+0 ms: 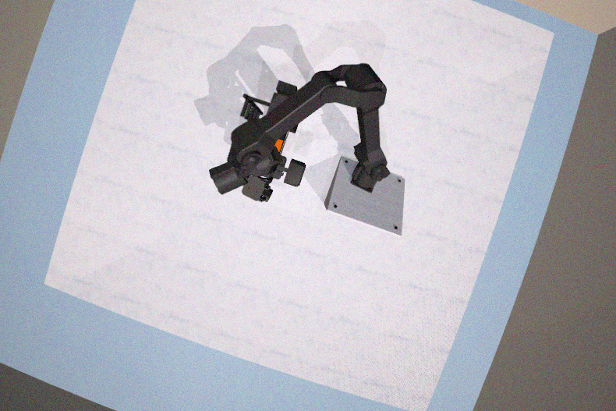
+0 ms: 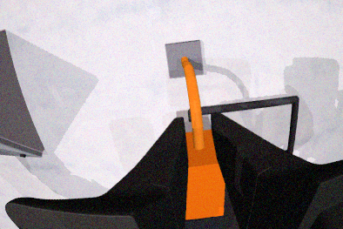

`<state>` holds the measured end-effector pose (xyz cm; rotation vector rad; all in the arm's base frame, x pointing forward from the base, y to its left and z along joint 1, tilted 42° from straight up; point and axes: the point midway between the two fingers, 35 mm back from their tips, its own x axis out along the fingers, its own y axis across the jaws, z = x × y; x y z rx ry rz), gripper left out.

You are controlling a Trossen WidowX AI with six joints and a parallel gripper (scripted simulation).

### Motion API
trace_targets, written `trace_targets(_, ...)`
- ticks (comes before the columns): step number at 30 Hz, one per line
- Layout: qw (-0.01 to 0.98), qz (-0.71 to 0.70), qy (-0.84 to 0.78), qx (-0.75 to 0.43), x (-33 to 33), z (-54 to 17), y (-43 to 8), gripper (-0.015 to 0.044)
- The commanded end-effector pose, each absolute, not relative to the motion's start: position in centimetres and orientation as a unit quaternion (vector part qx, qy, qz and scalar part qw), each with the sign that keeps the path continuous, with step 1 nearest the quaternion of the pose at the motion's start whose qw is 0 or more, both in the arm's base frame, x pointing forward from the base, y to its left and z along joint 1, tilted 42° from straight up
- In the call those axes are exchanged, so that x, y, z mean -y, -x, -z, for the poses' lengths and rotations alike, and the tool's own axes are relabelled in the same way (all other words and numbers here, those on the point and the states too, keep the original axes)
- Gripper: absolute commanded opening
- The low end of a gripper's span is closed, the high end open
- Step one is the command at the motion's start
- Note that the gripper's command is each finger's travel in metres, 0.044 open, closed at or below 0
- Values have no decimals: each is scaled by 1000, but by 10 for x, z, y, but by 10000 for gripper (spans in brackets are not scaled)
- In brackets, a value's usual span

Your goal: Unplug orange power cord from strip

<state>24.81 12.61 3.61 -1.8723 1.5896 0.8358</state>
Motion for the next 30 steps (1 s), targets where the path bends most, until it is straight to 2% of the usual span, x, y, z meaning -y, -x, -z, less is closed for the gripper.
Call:
trace_targets(1, 270, -310, 695, -590, -126, -36, -248, 26)
trace_targets(6, 270, -310, 695, -590, -126, -36, -248, 157)
trace_targets(30, 270, -309, 696, -589, -123, -49, -249, 160)
